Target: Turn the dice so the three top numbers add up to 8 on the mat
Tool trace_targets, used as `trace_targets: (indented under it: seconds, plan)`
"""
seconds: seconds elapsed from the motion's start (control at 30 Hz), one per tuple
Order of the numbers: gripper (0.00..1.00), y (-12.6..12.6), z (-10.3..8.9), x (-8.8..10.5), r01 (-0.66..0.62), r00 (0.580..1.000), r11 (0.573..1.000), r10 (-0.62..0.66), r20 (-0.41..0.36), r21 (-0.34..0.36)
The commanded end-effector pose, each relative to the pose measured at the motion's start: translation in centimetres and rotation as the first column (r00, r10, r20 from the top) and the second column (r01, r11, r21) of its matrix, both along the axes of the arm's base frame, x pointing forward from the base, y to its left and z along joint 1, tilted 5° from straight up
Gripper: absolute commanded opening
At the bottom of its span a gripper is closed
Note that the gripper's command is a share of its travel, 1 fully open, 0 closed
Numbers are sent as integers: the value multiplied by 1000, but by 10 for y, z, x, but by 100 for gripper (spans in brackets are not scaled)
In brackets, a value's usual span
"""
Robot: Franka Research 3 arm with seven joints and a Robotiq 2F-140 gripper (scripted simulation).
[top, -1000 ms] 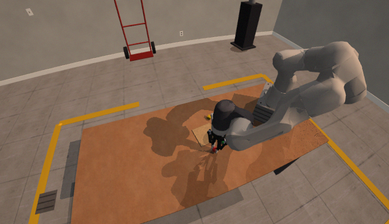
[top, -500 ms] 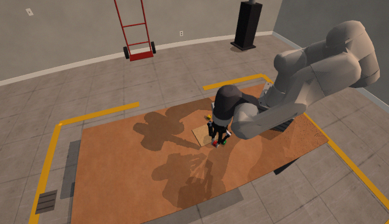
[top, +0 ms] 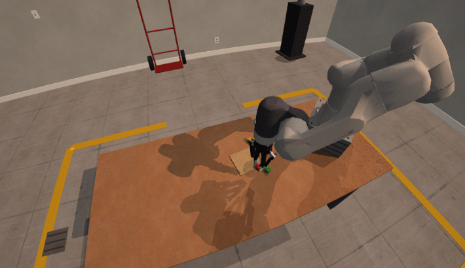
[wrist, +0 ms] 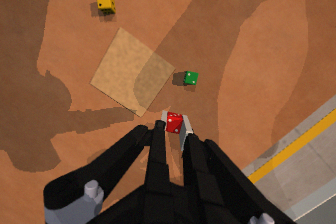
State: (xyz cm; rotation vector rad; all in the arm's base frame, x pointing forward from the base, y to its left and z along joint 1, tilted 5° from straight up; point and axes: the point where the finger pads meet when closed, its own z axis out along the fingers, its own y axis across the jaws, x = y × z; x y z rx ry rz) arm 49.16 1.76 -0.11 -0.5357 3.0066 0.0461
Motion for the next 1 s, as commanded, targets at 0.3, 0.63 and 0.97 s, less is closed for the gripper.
trace_targets:
  seconds: [0.3, 0.63, 0.97]
  plan:
    - [13, -82, -3, -40, 407, 914, 913, -406, -27, 28]
    - [13, -107, -4, -57, 525, 851, 851, -524, -36, 35]
    - [13, -107, -5, -57, 525, 851, 851, -524, -36, 35]
